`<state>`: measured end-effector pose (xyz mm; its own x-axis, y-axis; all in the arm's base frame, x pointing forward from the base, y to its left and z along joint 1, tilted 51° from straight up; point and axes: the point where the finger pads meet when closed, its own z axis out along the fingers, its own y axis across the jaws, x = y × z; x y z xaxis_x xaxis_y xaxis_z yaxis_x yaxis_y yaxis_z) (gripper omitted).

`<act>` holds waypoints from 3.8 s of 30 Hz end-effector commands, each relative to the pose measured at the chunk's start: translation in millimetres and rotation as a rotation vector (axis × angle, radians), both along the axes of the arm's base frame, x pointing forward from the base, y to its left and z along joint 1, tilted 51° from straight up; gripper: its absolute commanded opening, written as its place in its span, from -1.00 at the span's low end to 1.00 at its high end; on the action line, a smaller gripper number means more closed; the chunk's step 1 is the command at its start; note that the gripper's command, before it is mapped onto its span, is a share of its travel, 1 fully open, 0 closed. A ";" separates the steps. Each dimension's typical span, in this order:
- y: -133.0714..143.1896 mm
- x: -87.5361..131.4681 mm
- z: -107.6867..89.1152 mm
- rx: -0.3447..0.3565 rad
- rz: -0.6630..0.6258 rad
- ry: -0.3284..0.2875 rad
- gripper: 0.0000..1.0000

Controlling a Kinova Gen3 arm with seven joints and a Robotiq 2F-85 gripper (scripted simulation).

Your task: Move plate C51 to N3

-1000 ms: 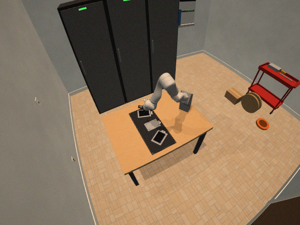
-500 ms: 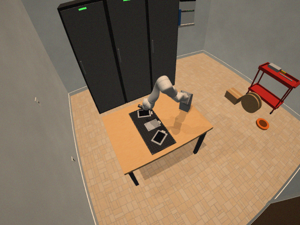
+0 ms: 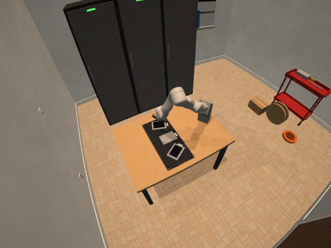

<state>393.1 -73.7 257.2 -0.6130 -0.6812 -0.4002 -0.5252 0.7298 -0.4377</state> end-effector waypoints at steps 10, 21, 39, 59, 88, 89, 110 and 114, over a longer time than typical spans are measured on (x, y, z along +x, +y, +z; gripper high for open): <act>3.3 9.5 -16.3 0.085 -0.017 0.025 1.00; 1.5 17.3 -28.6 0.166 -0.056 0.036 1.00; -1.7 31.3 -50.5 0.309 -0.124 0.057 1.00; -5.2 46.9 -75.1 0.470 -0.201 0.079 1.00; -10.2 69.5 -110.8 0.702 -0.312 0.112 1.00; -10.2 69.5 -110.8 0.702 -0.312 0.112 1.00; -13.9 86.1 -136.9 0.872 -0.394 0.136 1.00; -14.7 89.5 -142.4 0.908 -0.411 0.141 1.00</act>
<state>484.0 -81.8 123.0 -0.8076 0.1025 -0.5807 -0.1810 0.8941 0.4095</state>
